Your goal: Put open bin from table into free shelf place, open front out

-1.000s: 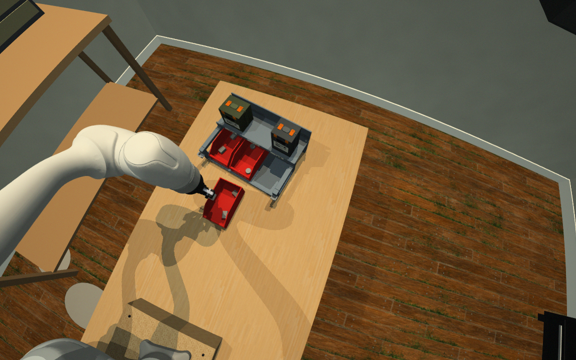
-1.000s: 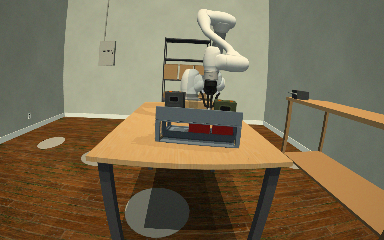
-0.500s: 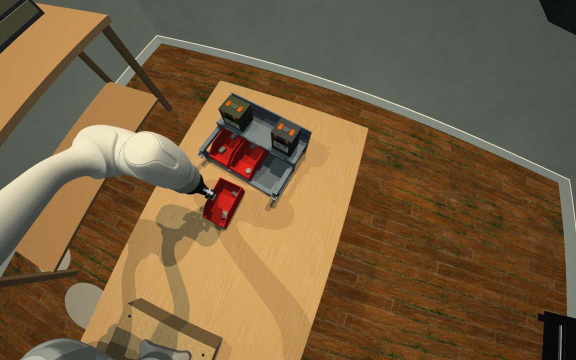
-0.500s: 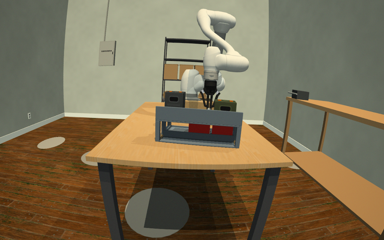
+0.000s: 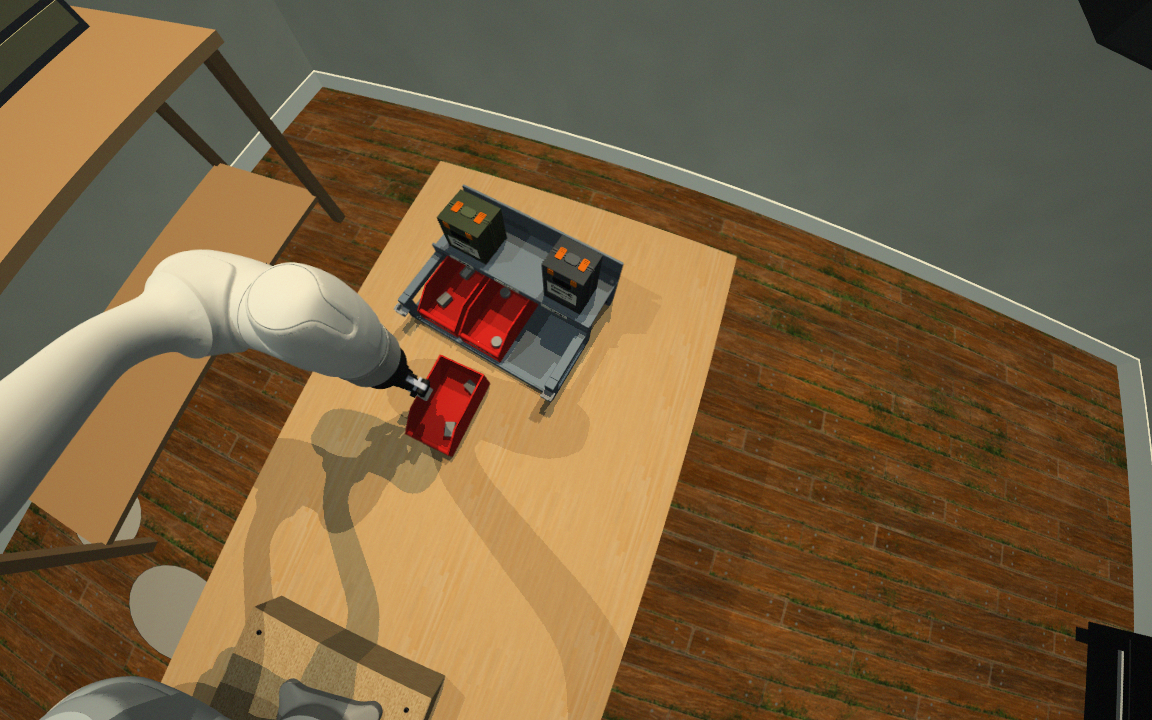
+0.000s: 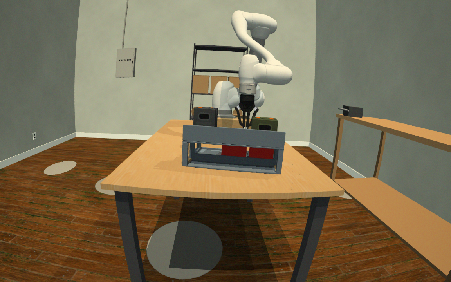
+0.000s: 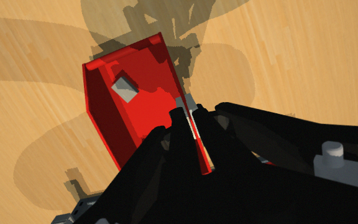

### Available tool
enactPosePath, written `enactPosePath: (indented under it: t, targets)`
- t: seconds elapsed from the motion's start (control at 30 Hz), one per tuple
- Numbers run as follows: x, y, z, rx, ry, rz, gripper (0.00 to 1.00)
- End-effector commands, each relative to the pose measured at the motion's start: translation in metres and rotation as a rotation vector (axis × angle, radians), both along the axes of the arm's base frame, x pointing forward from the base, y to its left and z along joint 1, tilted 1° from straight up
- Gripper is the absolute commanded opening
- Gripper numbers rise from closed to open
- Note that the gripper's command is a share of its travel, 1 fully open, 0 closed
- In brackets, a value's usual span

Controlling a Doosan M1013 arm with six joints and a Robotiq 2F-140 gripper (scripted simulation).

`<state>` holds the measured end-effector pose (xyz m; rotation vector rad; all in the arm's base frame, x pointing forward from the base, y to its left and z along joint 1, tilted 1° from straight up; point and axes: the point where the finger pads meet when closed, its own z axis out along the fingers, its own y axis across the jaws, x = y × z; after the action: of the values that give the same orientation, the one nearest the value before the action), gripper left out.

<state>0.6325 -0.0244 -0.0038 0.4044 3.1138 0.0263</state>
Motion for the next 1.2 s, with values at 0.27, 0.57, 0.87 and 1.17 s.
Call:
enactPosePath:
  t: [0.27, 0.57, 0.87, 1.17]
  targets:
    - [0.000, 0.000, 0.001, 0.000, 0.000, 0.000, 0.00]
    - [0.000, 0.000, 0.007, 0.000, 0.000, 0.000, 0.00]
    - [0.000, 0.000, 0.016, 0.000, 0.000, 0.000, 0.00]
    - [0.000, 0.000, 0.024, 0.000, 0.000, 0.000, 0.00]
